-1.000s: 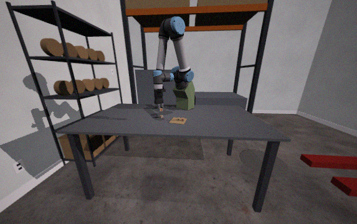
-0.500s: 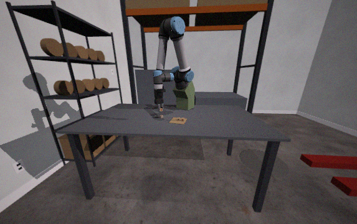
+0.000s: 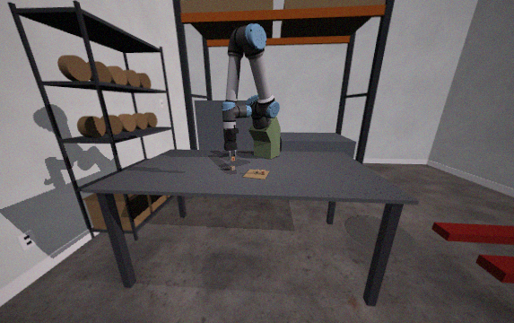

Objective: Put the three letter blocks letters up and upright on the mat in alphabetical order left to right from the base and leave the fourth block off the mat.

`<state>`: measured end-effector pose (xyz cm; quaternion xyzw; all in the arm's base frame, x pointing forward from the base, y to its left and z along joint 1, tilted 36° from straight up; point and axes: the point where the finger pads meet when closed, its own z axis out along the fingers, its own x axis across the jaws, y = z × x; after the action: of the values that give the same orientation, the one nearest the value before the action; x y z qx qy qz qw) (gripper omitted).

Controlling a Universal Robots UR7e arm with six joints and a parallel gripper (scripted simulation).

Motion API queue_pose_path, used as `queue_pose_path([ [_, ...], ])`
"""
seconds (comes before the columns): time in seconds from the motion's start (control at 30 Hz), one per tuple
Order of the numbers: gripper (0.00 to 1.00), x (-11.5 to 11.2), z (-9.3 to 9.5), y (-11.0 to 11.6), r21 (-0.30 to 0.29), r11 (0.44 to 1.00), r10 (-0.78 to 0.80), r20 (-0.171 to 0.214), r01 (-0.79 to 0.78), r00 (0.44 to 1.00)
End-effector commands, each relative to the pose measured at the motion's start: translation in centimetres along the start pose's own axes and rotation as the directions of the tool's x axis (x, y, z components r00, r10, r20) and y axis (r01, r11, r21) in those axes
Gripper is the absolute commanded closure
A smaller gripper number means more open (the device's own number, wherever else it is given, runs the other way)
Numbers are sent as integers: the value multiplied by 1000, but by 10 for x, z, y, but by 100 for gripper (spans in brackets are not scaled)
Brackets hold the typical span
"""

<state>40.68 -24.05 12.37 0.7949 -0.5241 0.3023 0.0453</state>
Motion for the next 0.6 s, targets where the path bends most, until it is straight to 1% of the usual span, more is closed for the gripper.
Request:
queue_pose_path([
  [0.0, 51, -6, 1, -5, -2, 993, 120, 4, -120, 993],
  [0.23, 51, -11, 2, -10, -4, 965, 264, 6, -264, 965],
  [0.3, 51, -11, 2, -10, -4, 965, 264, 6, -264, 965],
  [0.4, 51, -14, 3, -13, -5, 937, 349, 6, -349, 937],
  [0.57, 51, -17, 3, -16, -7, 899, 439, 6, -439, 899],
])
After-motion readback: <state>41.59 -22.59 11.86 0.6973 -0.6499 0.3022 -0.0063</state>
